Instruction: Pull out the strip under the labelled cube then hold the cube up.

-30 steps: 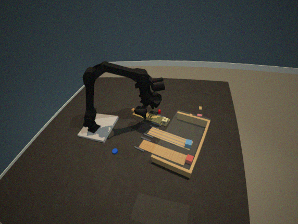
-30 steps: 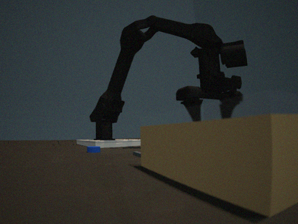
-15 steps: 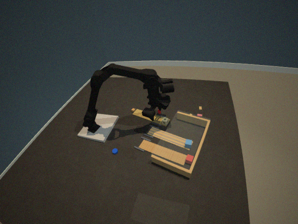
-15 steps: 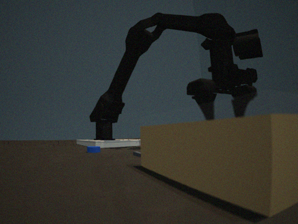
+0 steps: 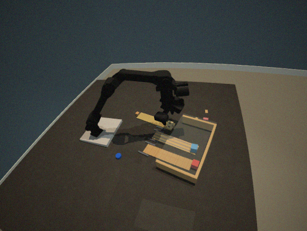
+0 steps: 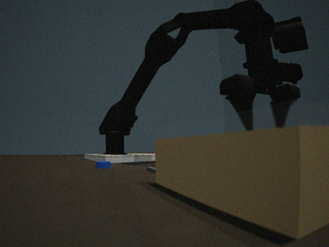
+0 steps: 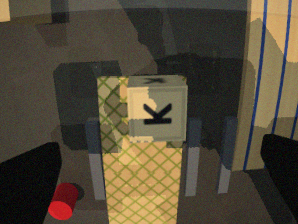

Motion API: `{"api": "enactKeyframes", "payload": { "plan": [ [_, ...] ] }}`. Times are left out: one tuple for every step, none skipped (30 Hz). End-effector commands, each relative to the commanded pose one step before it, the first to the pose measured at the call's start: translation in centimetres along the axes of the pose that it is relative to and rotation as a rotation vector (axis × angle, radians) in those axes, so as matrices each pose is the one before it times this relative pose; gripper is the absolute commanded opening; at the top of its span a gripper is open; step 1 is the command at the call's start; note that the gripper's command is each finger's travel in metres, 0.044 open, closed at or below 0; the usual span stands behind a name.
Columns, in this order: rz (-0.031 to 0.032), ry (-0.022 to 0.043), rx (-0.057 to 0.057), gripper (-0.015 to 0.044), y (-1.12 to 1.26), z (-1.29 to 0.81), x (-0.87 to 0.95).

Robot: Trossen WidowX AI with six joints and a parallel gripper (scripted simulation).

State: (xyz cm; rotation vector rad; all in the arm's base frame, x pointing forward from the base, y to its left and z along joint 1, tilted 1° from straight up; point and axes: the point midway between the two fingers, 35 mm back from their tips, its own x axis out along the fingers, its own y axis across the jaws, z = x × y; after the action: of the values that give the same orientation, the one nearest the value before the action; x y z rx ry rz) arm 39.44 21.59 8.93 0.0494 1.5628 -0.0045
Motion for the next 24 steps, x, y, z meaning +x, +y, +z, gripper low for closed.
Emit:
{"api": "enactKeyframes", "payload": {
  "plan": [
    [0.0041, -0.00776, -0.0056, 0.0414, 0.062, 0.558, -0.461],
    [0.00001, -0.00001, 0.0, 0.0387, 0.004, 0.006, 0.079],
    [0.00001, -0.00001, 0.0, 0.0361, 0.005, 0.008, 0.105],
    [0.00001, -0.00001, 0.0, 0.0335, 0.007, 0.011, 0.154],
    [0.00001, -0.00001, 0.0, 0.0309, 0.006, 0.011, 0.162],
    [0.00001, -0.00001, 0.0, 0.0282, 0.006, 0.011, 0.163],
    [0.00001, -0.00001, 0.0, 0.0256, 0.006, 0.01, 0.163],
    [0.00001, -0.00001, 0.0, 0.025, 0.005, 0.009, 0.163],
    [0.00001, -0.00001, 0.0, 0.025, 0.005, 0.008, 0.163],
    [0.00001, -0.00001, 0.0, 0.025, 0.004, 0.007, 0.164],
    [0.00001, -0.00001, 0.0, 0.025, 0.004, 0.006, 0.163],
    [0.00001, 0.0, 0.0, 0.025, 0.003, 0.006, 0.164],
    [0.00001, 0.0, 0.0, 0.025, 0.003, 0.005, 0.163],
    [0.00001, 0.0, 0.0, 0.025, 0.002, 0.004, 0.164],
    [0.0, 0.0, 0.0, 0.025, 0.001, 0.003, 0.163],
    [0.0, 0.0, 0.0, 0.025, 0.0, 0.003, 0.164],
    [0.0, 0.0, 0.0, 0.025, 0.0, 0.002, 0.163],
    [0.0, 0.0, 0.0, 0.025, -0.001, 0.001, 0.164],
    [0.0, 0.0, 0.0, 0.025, -0.001, 0.0, 0.163],
    [0.0, 0.0, 0.0, 0.025, -0.001, -0.001, 0.164],
    [0.0, 0.0, 0.0, 0.025, -0.002, -0.001, 0.163],
    [0.0, 0.0, 0.0, 0.025, -0.002, -0.002, 0.163],
    [0.0, 0.0, 0.0, 0.025, -0.003, -0.003, 0.163],
    [0.0, 0.00001, 0.0, 0.025, -0.003, -0.004, 0.163]
  ]
}}
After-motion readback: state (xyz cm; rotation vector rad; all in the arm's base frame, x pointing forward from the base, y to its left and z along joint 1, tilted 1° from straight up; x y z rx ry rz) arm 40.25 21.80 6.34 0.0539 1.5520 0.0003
